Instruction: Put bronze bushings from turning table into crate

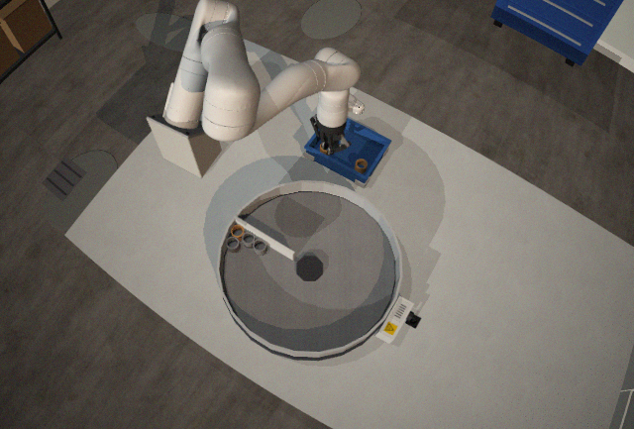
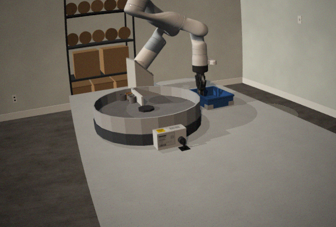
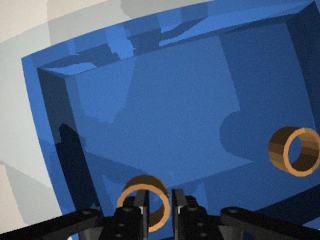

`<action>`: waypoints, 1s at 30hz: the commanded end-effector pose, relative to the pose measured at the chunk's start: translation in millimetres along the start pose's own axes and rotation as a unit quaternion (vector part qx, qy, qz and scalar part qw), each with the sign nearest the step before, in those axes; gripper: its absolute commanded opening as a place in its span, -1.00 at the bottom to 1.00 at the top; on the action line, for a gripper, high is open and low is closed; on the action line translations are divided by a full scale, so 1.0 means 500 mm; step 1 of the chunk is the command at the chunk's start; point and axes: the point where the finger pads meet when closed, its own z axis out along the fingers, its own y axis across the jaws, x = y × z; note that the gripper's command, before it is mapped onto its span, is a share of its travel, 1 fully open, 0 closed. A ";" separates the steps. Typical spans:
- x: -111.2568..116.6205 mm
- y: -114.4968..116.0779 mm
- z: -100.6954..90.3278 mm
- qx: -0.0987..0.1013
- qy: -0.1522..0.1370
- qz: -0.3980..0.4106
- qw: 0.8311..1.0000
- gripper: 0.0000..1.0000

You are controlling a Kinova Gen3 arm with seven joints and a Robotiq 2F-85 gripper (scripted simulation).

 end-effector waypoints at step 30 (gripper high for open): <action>0.000 0.002 -0.017 -0.001 0.000 0.000 1.000 -0.69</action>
